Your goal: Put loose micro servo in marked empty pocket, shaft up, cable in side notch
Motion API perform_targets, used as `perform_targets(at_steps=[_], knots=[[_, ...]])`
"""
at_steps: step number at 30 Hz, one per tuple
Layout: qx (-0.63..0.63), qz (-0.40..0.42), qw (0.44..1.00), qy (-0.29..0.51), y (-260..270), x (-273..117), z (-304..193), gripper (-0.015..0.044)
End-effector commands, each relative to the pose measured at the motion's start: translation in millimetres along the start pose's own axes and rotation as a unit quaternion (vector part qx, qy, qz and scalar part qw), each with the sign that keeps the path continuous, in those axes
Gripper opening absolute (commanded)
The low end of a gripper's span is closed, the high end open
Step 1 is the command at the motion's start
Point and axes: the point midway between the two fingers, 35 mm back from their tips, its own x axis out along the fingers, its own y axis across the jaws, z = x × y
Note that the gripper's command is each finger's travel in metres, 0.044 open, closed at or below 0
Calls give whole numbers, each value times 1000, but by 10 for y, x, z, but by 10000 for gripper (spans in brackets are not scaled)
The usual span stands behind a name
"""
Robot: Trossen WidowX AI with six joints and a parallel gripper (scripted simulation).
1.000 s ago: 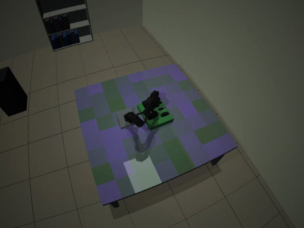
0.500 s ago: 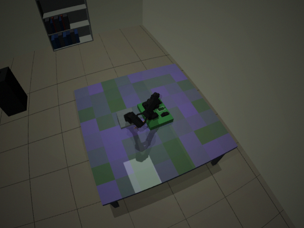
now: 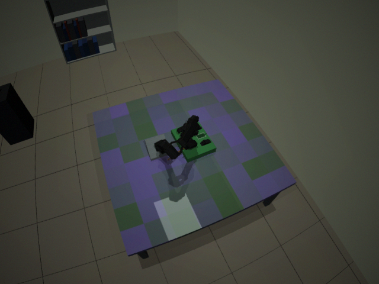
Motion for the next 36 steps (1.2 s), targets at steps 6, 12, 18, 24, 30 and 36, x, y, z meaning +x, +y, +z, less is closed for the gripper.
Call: perform_targets(at_steps=[6, 12, 18, 24, 30, 36], knots=[[-2, -1, 1000, -2, -5, -184, 0, 0], [-2, -1, 1000, -1, -23, -299, -6, 0], [-1, -1, 1000, -2, -34, -299, 46, 0], [-1, -1, 1000, -2, -41, -301, 282, 0], [0, -1, 1000, -3, -48, -303, 542, 0], [0, -1, 1000, -3, 3, -303, 575, 0]])
